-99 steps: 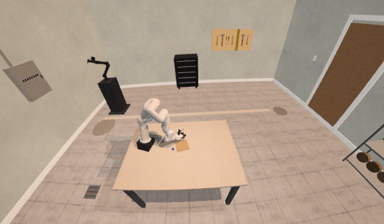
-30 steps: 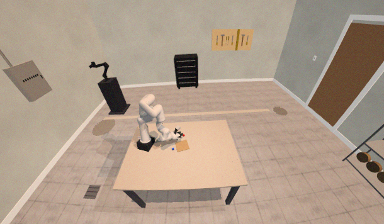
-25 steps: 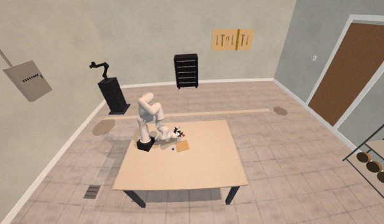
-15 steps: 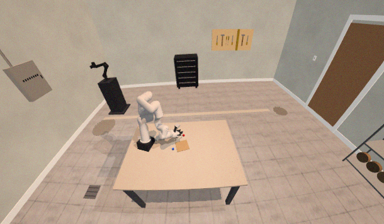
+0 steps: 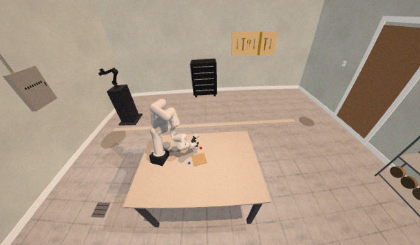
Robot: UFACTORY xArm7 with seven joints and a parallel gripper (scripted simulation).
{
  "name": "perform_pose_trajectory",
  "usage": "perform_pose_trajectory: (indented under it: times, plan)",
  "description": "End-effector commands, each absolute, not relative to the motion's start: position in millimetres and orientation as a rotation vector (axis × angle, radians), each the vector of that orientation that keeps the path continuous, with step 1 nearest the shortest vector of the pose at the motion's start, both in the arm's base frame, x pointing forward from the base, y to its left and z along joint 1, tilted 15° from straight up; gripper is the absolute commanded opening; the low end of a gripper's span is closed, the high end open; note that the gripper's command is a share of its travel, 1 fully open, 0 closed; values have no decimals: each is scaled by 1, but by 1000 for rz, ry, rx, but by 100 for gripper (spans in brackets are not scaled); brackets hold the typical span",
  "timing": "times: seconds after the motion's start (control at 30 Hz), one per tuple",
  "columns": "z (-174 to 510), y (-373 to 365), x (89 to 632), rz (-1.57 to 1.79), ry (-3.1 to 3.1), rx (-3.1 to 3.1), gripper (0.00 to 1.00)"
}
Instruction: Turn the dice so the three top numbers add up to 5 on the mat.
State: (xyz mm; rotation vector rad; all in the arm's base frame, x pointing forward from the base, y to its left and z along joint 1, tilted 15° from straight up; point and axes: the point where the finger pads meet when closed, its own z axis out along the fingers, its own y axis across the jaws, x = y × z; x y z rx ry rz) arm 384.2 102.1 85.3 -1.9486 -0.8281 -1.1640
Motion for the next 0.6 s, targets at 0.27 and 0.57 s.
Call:
perform_pose_trajectory:
  times: [0.27,0.57]
  plan:
    - [85,118,371,-706,-957,-2023,36]
    - [87,114,375,-442,-1042,-2183,36]
